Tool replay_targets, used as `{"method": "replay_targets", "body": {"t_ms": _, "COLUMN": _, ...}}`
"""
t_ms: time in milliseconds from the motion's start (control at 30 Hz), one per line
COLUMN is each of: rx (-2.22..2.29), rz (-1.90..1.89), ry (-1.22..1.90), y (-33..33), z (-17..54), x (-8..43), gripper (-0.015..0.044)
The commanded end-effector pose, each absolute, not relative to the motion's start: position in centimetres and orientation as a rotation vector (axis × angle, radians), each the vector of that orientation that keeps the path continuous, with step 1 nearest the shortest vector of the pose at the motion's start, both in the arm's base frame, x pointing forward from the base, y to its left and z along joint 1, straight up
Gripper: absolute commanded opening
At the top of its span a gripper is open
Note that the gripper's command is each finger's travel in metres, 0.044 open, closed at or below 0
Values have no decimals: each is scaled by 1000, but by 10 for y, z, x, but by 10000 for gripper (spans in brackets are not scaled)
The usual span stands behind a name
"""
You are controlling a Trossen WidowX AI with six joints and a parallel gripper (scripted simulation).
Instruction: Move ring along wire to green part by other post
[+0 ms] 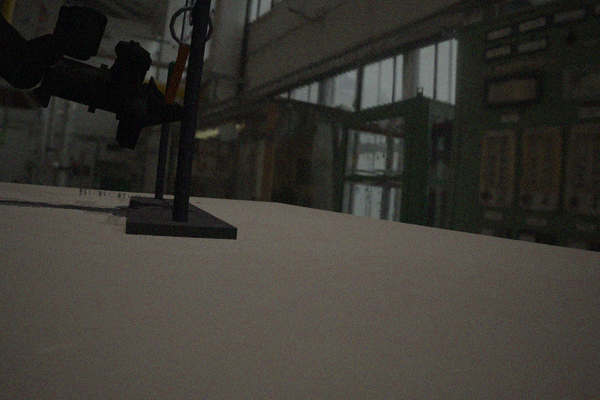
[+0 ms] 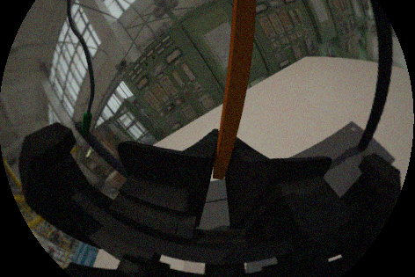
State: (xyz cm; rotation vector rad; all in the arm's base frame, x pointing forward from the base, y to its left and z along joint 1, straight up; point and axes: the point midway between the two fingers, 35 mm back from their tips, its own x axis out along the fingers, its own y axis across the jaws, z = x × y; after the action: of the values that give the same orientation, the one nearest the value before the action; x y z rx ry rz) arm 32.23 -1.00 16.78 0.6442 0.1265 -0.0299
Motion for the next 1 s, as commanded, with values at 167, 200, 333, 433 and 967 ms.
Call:
{"method": "replay_targets", "body": {"t_ms": 167, "rx": 793, "rz": 32, "ry": 194, "y": 10, "z": 192, "x": 311, "gripper": -150}}
{"method": "replay_targets", "body": {"t_ms": 200, "rx": 807, "rz": 38, "ry": 202, "y": 12, "z": 194, "x": 310, "gripper": -150}}
{"method": "replay_targets", "body": {"t_ms": 333, "rx": 863, "rz": 62, "ry": 234, "y": 18, "z": 202, "x": 305, "gripper": -150}}
{"method": "replay_targets", "body": {"t_ms": 433, "rx": 905, "rz": 83, "ry": 257, "y": 23, "z": 208, "x": 302, "gripper": -150}}
{"method": "replay_targets", "body": {"t_ms": 967, "rx": 1126, "rz": 218, "ry": 378, "y": 39, "z": 244, "x": 282, "gripper": -150}}
